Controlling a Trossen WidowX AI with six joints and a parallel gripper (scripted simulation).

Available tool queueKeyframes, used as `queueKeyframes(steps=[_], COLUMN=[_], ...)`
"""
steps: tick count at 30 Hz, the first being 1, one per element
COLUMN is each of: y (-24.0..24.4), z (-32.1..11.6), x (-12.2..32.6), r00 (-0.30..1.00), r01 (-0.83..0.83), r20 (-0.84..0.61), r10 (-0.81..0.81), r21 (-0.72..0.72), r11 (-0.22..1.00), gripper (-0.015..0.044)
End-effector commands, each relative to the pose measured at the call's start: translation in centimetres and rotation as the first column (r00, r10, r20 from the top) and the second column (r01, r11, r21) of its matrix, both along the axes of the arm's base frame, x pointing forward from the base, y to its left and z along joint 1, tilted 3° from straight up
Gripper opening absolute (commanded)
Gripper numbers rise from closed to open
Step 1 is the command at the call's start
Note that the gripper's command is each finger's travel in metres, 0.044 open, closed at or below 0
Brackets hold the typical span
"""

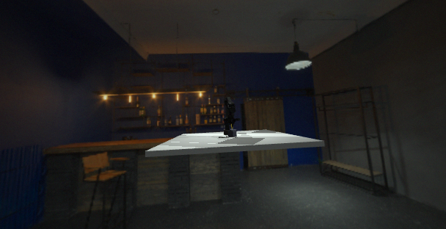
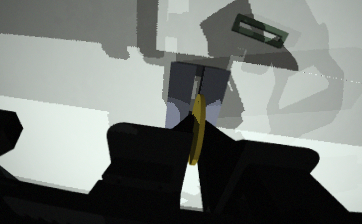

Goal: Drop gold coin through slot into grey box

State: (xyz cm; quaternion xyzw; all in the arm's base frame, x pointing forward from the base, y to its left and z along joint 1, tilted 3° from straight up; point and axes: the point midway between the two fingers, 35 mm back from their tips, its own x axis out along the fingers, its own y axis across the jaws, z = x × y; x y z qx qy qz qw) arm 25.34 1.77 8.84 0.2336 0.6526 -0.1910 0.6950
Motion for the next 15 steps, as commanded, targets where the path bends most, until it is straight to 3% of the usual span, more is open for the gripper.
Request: queueKeyframes(steps=[1,15], y=[0.04,0.04], z=[-0.29,-0.94], x=[-0.02,0.01], r00=[1.0,1.0], r01=[-0.002,0.005], r20=[-0.002,-0.003], r10=[0.002,-0.005], r21=[0.0,0.001], r11=[1.0,1.0], gripper=[0.0,0.0])
